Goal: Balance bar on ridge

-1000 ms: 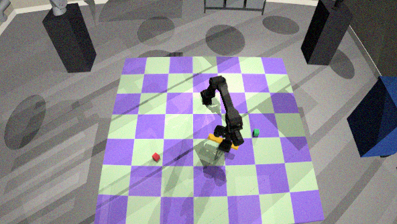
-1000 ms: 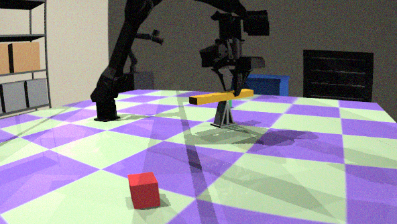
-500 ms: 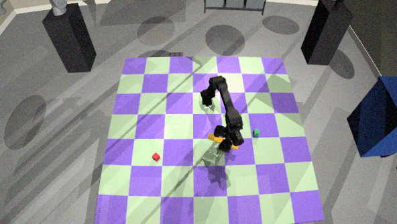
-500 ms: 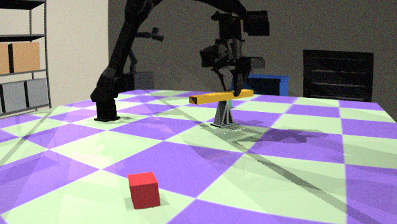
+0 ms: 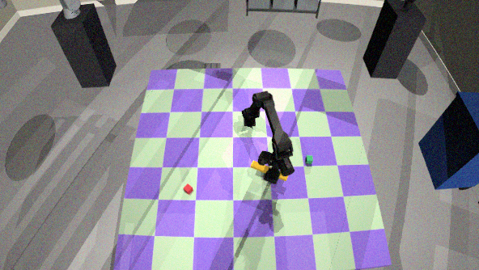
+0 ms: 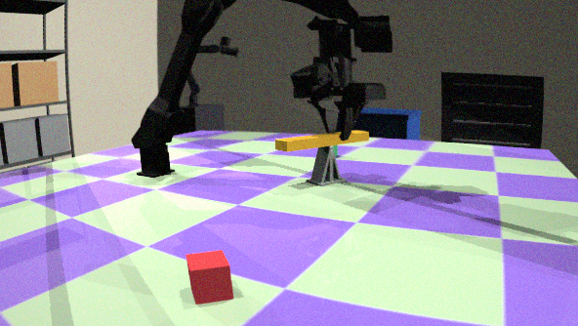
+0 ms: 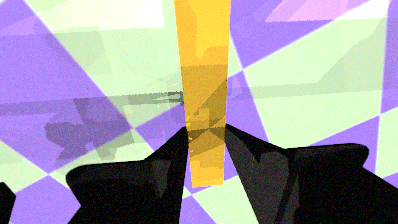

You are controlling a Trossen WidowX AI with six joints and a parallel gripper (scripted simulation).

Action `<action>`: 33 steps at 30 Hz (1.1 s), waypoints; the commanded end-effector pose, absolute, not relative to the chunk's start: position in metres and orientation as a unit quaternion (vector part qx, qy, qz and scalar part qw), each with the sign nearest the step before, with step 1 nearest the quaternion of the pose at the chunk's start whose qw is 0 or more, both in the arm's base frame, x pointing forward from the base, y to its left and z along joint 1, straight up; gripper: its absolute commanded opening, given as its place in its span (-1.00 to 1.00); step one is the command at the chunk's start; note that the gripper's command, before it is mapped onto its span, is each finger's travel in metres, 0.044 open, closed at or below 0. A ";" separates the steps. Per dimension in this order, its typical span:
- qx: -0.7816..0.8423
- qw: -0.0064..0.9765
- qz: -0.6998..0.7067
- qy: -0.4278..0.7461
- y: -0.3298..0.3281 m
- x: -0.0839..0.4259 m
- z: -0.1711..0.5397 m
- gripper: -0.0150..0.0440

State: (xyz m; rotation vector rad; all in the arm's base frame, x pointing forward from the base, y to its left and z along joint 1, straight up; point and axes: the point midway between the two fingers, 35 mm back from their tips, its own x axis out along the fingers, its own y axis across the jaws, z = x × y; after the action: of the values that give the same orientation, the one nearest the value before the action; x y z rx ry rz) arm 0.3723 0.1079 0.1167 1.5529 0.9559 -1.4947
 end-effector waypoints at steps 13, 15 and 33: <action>0.609 0.382 -0.586 0.375 0.108 0.372 0.117 -0.49; 0.609 0.382 -0.586 0.375 0.108 0.372 0.117 -0.49; 0.609 0.382 -0.586 0.375 0.108 0.372 0.117 0.07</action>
State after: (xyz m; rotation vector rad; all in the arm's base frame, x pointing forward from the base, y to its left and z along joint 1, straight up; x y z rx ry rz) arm 0.3722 0.1079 0.1167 1.5526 0.9559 -1.4950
